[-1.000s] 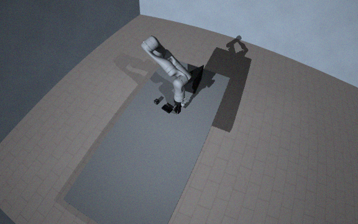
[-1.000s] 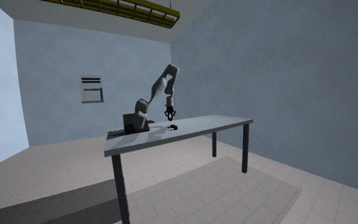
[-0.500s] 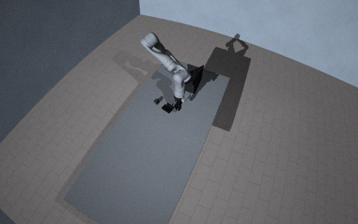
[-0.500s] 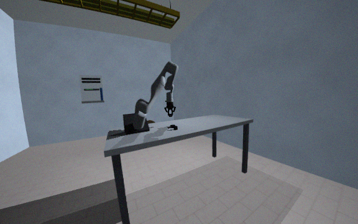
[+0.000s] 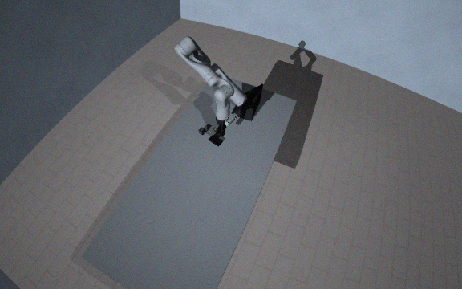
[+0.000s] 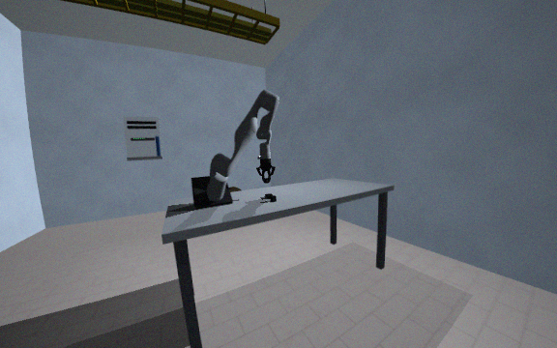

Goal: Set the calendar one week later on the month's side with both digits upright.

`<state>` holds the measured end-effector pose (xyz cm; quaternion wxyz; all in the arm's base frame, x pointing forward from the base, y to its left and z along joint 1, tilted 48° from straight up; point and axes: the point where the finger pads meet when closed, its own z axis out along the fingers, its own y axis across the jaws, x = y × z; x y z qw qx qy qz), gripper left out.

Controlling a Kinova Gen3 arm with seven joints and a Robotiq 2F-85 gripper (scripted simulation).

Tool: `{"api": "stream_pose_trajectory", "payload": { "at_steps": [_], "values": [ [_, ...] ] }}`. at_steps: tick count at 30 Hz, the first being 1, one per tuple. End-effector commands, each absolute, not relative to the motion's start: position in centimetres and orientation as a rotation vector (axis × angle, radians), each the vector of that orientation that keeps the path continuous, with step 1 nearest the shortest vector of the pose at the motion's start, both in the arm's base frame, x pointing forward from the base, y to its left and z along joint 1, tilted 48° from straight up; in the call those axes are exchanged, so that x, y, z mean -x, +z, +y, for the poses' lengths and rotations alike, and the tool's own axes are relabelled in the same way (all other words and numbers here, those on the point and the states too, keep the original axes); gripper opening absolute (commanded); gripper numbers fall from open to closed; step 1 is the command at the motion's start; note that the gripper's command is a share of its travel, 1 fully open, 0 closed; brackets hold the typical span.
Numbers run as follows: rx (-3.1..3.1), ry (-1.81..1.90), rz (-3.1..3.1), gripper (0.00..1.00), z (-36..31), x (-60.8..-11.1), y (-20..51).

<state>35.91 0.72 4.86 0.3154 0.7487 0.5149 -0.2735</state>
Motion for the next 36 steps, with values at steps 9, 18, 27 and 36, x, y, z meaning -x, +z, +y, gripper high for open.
{"api": "stream_pose_trajectory", "payload": {
  "at_steps": [9, 18, 27, 36],
  "values": [
    [-2.0, -0.679, 1.35, 0.28, 0.2, -35.7, 7.6],
    [-1.999, -0.678, 1.351, 0.28, 0.0, -35.6, 7.4],
    [-1.999, -0.678, 1.351, 0.28, -1.0, -35.6, 6.5],
    [-1.999, -0.678, 1.351, 0.28, -3.1, -35.4, 4.6]
  ]
}}
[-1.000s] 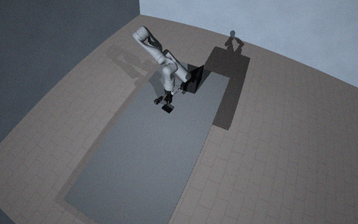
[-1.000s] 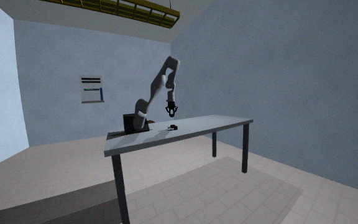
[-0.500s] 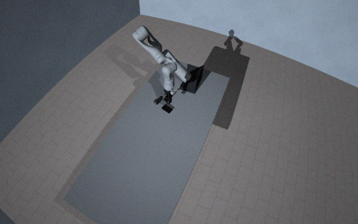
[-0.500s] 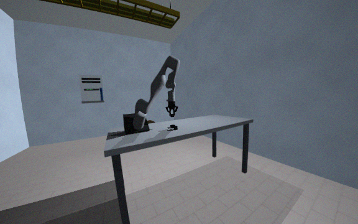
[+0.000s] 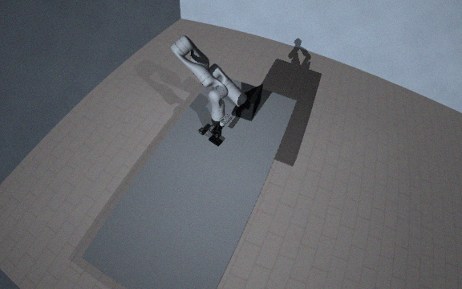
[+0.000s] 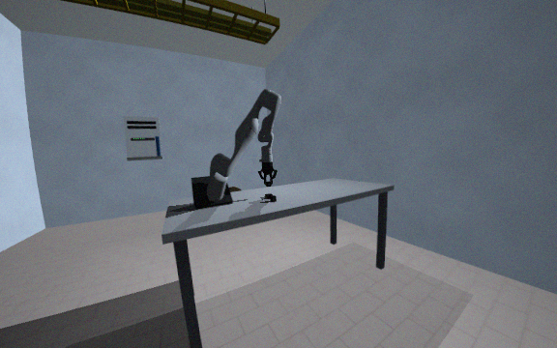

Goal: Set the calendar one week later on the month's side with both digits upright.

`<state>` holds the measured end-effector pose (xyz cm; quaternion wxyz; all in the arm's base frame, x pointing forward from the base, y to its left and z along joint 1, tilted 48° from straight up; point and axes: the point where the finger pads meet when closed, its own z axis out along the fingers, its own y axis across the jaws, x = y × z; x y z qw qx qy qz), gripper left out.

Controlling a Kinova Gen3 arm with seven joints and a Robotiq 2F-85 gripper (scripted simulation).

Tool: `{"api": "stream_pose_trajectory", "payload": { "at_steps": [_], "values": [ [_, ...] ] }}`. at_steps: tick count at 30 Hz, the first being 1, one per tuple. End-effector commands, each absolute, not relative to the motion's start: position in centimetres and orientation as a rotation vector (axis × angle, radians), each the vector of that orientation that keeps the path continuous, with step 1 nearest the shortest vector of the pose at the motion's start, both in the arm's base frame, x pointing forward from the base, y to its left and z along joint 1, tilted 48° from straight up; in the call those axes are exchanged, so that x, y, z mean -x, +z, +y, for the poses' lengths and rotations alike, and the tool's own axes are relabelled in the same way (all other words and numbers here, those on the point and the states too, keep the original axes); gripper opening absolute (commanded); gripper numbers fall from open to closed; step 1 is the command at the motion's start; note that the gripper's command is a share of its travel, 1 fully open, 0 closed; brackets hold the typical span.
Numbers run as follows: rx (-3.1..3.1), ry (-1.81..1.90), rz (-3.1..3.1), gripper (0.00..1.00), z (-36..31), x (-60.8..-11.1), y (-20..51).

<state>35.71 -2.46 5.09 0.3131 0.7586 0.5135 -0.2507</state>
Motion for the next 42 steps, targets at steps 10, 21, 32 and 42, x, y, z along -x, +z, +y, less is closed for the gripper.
{"api": "stream_pose_trajectory", "payload": {
  "at_steps": [10, 21, 32, 42],
  "values": [
    [-1.999, -0.678, 1.351, 0.28, -4.4, -35.3, 3.5],
    [-1.999, -0.678, 1.351, 0.28, -4.6, -35.2, 3.3],
    [-1.999, -0.678, 1.351, 0.28, -4.6, -35.2, 3.3],
    [-1.999, -0.678, 1.351, 0.28, -4.6, -35.2, 3.3]
  ]
}}
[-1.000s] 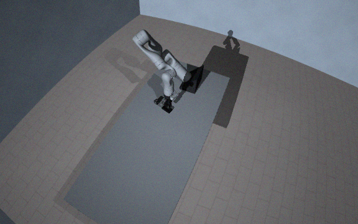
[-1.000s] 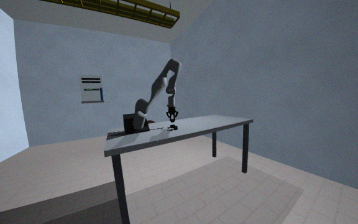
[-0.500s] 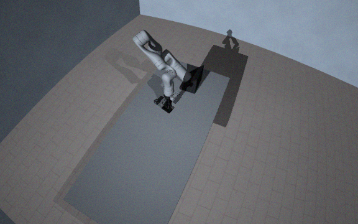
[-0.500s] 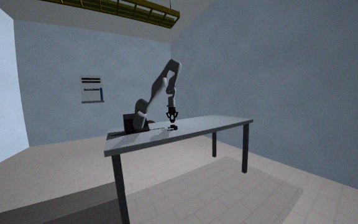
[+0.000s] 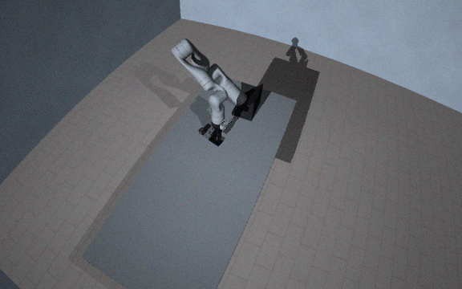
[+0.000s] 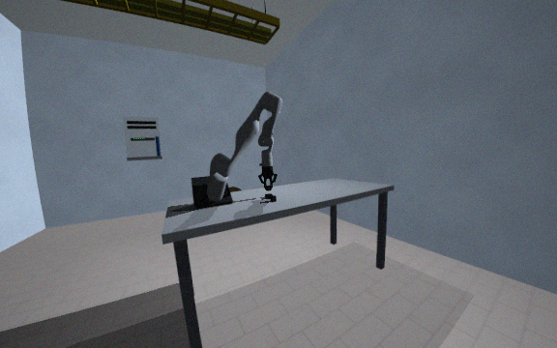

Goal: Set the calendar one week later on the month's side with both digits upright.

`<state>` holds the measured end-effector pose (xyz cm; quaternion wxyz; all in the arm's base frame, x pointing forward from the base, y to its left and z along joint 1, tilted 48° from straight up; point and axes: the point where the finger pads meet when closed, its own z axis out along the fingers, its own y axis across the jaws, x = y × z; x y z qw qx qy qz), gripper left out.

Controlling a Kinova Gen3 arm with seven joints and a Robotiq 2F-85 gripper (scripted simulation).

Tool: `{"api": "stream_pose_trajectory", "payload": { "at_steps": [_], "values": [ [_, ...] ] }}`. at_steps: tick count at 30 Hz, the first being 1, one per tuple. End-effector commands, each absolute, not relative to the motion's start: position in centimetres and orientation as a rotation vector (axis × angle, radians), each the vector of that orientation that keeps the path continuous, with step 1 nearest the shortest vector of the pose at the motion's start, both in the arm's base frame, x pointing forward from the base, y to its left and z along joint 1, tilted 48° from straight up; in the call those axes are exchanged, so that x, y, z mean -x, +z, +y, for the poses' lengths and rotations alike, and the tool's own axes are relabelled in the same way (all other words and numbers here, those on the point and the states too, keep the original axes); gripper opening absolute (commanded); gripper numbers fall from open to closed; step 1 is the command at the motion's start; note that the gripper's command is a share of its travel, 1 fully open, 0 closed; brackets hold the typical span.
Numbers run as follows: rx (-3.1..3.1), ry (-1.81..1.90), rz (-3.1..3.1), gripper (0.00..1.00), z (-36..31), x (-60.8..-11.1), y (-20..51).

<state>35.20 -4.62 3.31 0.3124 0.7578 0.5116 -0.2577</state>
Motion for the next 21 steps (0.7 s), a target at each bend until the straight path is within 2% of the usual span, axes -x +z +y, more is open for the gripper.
{"api": "stream_pose_trajectory", "payload": {
  "at_steps": [1, 21],
  "values": [
    [-1.999, -0.678, 1.351, 0.28, -4.55, -35.24, 3.32],
    [-1.999, -0.678, 1.351, 0.28, -4.68, -35.23, 3.21]
  ]
}}
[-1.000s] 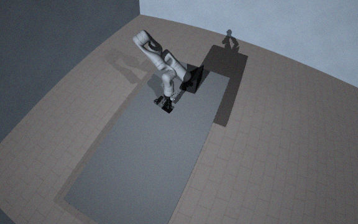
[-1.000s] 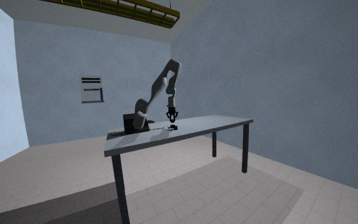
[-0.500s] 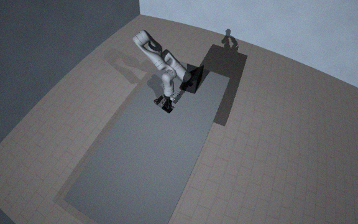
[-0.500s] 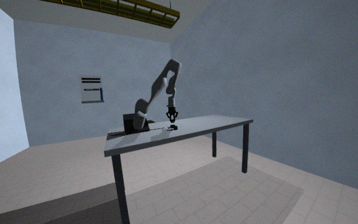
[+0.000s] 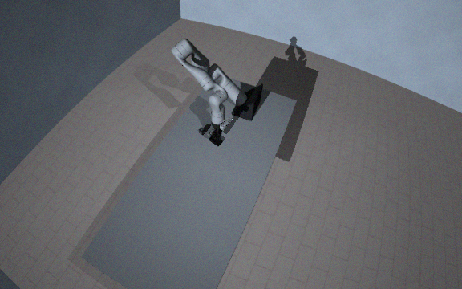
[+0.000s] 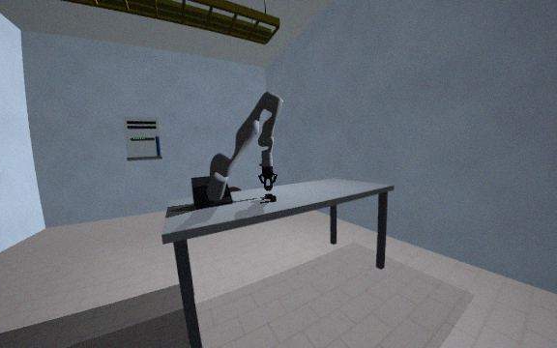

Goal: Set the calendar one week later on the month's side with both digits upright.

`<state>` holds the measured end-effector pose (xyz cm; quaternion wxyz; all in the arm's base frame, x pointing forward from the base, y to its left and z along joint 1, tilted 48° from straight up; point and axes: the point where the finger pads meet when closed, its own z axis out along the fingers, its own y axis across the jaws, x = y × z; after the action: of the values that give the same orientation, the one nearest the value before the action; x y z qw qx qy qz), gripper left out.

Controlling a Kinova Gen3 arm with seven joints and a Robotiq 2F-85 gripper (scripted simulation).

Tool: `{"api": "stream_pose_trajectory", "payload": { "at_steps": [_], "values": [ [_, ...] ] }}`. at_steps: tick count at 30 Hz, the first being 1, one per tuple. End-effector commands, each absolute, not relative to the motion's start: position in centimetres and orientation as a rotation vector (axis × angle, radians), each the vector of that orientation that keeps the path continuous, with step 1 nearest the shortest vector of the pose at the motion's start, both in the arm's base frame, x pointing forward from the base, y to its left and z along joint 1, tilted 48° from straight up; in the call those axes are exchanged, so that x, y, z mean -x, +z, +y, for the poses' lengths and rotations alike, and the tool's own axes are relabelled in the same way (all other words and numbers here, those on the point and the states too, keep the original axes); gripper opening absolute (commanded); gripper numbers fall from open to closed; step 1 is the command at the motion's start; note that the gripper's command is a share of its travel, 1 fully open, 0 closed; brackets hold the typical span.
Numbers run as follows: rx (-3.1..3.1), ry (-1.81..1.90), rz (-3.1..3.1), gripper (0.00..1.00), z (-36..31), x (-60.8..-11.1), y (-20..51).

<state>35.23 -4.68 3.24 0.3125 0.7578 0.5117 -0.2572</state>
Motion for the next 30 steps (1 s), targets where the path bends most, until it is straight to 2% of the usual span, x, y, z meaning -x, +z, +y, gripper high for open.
{"api": "stream_pose_trajectory", "payload": {
  "at_steps": [1, 30],
  "values": [
    [-1.999, -0.678, 1.351, 0.28, -4.7, -35.2, 3.2],
    [-1.999, -0.678, 1.351, 0.28, -6.2, -35.1, 1.9]
  ]
}}
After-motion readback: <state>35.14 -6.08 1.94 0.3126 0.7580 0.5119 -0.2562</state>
